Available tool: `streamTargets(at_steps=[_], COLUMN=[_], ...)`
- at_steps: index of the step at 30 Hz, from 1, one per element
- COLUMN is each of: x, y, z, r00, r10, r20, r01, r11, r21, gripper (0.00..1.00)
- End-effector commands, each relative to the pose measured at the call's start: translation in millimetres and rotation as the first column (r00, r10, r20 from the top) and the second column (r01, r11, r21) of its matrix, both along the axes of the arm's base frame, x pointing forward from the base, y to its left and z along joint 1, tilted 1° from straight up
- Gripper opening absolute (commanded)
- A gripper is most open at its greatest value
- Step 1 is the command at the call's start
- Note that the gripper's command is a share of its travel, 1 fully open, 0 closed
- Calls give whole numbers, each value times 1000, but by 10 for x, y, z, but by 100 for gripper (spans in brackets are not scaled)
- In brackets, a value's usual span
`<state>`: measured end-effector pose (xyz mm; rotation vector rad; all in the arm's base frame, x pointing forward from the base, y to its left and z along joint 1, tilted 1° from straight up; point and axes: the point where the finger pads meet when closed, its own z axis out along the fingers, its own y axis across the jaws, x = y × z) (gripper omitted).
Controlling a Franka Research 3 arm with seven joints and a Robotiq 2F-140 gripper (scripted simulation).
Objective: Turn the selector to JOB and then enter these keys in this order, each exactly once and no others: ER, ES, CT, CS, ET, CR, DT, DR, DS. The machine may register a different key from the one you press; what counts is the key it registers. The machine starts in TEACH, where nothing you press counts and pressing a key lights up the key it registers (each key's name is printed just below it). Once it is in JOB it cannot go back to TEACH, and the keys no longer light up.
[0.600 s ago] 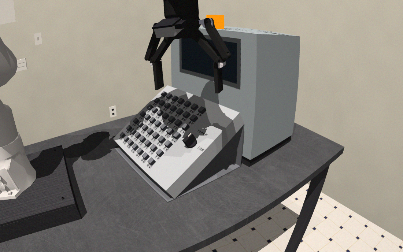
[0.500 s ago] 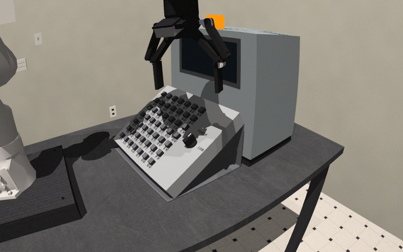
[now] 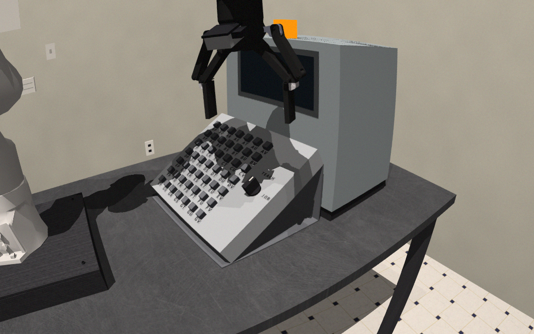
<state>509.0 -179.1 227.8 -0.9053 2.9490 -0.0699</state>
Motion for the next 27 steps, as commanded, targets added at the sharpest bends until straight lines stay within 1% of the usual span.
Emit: streamTargets(at_steps=[1, 4, 11, 18, 20, 22, 27], x=[0, 0, -3, -6, -26, -63, -94], y=[0, 0, -1, 9, 65, 173, 261], z=[7, 64, 272, 284, 261, 217, 180], r00=[1000, 1000, 1000, 1000, 998, 983, 962], r10=[0, 0, 0, -10, -69, -180, -271], r20=[0, 0, 0, 1, 8, 17, 21], r01=[0, 0, 0, 10, 69, 179, 268], r11=[1000, 1000, 1000, 1000, 997, 982, 959], r21=[0, 0, 0, 3, 23, 63, 96], gripper=[100, 100, 100, 100, 100, 100, 100])
